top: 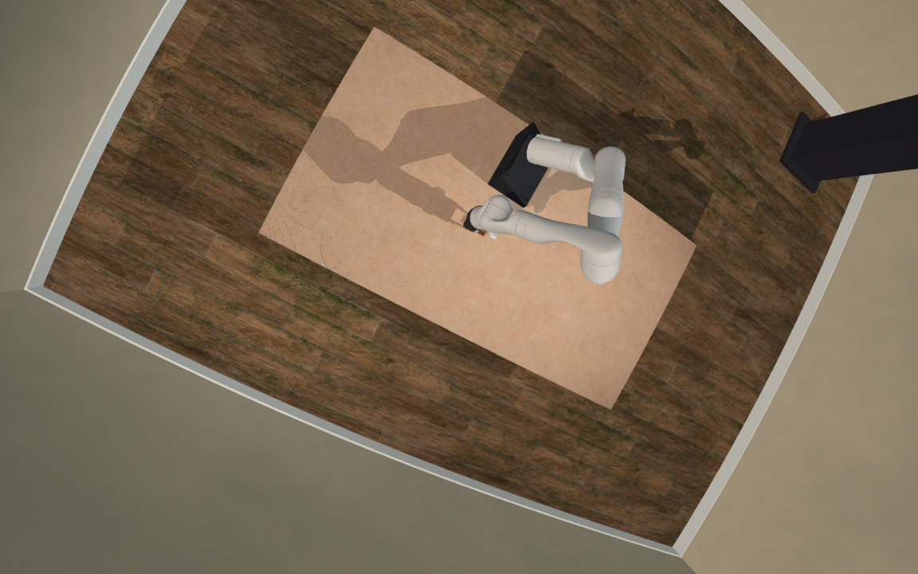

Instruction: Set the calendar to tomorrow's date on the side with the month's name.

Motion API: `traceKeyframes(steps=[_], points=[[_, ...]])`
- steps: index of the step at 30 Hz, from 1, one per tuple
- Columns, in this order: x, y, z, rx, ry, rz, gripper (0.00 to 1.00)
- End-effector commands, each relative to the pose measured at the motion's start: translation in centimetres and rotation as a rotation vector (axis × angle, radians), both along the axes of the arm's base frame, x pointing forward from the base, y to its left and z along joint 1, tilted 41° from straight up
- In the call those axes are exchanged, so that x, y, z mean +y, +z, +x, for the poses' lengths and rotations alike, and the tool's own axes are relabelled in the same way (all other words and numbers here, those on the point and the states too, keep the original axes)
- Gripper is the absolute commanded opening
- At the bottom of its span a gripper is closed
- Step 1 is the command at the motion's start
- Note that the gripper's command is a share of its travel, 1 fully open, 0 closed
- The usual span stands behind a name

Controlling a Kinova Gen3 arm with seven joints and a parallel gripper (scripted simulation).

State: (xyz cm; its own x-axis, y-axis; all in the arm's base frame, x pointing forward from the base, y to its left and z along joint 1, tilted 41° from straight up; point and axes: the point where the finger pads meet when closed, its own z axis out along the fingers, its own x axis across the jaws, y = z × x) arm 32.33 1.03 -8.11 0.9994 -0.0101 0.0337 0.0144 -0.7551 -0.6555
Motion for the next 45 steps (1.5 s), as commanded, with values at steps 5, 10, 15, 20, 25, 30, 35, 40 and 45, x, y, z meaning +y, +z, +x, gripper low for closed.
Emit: traceKeyframes(steps=[5,10,15,20,25,30,35,40,45], points=[[0.17,-0.23,-0.12,0.003,0.0,0.002,0.87],[0.17,-0.23,-0.12,0.003,0.0,0.002,0.87],[0.17,-0.23,-0.12,0.003,0.0,0.002,0.87],[0.17,-0.23,-0.12,0.003,0.0,0.002,0.87],[0.17,-0.23,-0.12,0.003,0.0,0.002,0.87],[0.17,-0.23,-0.12,0.003,0.0,0.002,0.87],[0.17,-0.23,-0.12,0.003,0.0,0.002,0.87],[0.17,-0.23,-0.12,0.003,0.0,0.002,0.87],[0.17,-0.23,-0.12,0.003,0.0,0.002,0.57]])
